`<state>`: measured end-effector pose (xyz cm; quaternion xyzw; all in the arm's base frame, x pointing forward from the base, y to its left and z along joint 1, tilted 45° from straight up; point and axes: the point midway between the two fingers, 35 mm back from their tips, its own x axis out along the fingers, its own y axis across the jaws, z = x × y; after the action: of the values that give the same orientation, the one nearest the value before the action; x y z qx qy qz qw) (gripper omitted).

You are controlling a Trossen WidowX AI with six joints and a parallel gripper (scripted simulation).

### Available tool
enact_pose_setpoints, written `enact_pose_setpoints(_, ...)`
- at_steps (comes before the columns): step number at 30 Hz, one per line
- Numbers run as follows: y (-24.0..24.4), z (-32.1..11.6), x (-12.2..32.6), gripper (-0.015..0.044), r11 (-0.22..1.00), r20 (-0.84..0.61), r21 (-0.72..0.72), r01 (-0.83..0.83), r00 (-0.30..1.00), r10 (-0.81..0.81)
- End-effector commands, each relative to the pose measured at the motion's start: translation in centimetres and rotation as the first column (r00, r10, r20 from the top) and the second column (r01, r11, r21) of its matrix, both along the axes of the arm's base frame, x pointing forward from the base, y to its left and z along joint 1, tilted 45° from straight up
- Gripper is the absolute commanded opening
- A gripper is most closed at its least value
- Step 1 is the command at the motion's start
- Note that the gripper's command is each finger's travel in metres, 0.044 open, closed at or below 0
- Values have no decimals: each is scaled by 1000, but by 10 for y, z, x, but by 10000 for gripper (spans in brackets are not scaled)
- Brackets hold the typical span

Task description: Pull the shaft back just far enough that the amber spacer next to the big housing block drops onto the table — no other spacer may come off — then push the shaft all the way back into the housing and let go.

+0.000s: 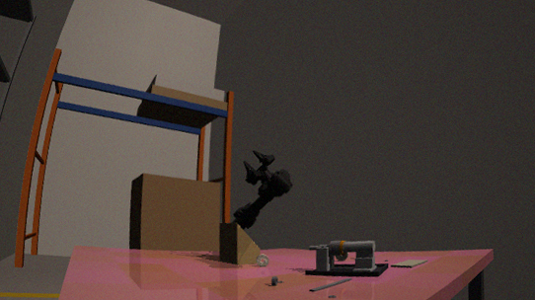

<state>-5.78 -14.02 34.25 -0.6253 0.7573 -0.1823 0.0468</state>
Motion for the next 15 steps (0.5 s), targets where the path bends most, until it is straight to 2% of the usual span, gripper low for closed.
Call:
enact_pose_setpoints(1, 1, 1, -2, 426, 1000, 9, -8, 3, 1000, -3)
enact_pose_setpoints(3, 7, 6, -19, 440, 997, 78, -65, 39, 996, -34)
enact_pose_setpoints(7, 34, 8, -66, 440, 965, 120, -104, 242, 966, -229)
enact_pose_setpoints(15, 110, 10, -125, 440, 792, 224, -185, 582, 809, -543)
